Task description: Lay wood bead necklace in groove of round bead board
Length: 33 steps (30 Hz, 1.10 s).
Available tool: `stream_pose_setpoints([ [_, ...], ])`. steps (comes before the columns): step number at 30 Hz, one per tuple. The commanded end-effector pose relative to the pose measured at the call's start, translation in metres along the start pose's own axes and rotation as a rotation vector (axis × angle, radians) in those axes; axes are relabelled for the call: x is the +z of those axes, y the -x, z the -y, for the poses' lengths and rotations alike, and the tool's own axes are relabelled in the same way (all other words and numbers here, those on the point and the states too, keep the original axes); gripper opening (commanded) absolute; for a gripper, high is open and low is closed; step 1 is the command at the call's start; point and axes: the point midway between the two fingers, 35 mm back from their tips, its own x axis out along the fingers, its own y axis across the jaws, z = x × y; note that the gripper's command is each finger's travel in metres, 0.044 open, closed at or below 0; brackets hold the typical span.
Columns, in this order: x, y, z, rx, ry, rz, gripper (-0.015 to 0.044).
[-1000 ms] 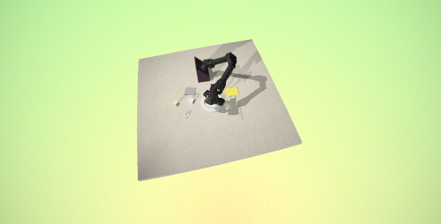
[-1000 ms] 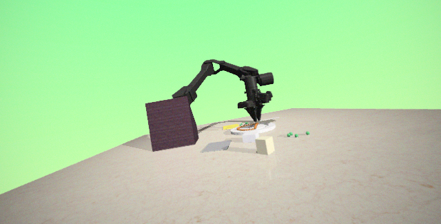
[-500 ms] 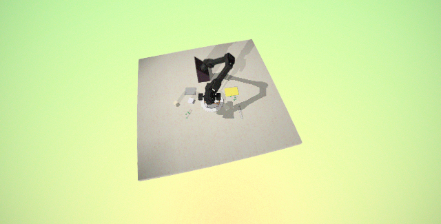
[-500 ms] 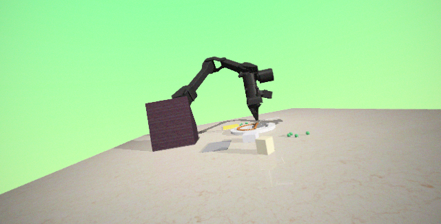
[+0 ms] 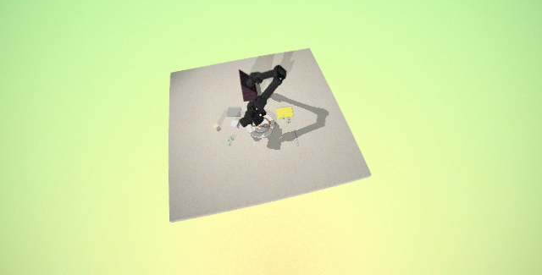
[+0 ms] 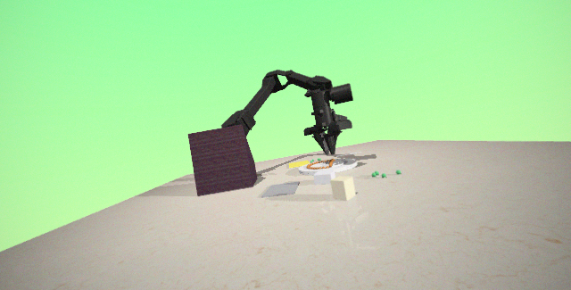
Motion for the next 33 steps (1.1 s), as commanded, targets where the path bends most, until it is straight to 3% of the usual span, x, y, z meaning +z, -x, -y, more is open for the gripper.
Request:
stream_pose_setpoints([
  [1, -0.014, 0.004, 0.008, 0.001, 0.263, -0.003, 0.0120],
  [33, -0.014, -0.025, 0.009, 0.001, 0.264, -0.002, 0.0120],
])
